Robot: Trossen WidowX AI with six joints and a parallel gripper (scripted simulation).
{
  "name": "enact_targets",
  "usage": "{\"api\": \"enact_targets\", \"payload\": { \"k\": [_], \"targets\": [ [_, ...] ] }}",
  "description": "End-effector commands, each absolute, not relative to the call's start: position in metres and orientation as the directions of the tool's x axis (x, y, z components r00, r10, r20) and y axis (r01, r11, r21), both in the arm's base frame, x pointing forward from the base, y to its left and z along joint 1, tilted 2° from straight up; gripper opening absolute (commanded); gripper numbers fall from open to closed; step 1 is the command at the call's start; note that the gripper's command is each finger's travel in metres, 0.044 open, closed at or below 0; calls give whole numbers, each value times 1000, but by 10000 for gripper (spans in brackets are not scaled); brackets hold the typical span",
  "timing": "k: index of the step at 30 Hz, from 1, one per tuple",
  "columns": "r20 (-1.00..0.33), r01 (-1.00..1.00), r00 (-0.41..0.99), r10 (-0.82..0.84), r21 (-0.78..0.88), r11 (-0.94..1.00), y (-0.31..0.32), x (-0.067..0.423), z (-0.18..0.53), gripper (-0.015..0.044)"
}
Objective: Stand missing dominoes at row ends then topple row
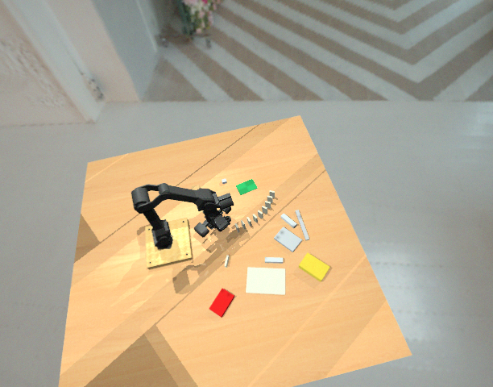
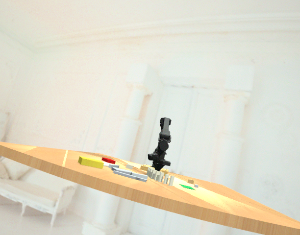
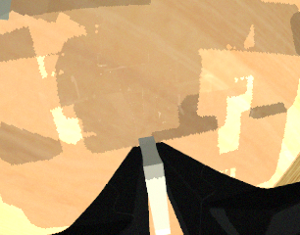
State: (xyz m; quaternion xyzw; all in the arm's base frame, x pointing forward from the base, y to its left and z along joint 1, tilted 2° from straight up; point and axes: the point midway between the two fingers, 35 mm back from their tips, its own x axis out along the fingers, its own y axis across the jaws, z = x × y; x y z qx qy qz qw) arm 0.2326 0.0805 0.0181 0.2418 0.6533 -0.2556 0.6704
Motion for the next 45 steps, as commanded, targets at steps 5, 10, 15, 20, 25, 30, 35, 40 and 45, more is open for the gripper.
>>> {"api": "enact_targets", "payload": {
  "k": [5,10,15,20,25,30,35,40,45],
  "targets": [
    [-999,655,37,-20,9,755,80,234,99,20],
    [-999,656,37,-21,9,755,79,231,158,20],
    [-999,712,37,-21,12,702,79,231,166,20],
    [-999,447,38,-16,3,894,130,248,170,20],
    [-999,52,38,-10,-8,999,203,255,167,20],
    [-999,38,38,-10,-8,999,206,255,166,20],
    [-997,20,70,-11,-10,1000,209,259,162,20],
    [-984,-36,177,-11,-17,999,219,270,149,20],
    [-960,-84,281,-5,-30,996,229,279,139,20]
  ]
}}
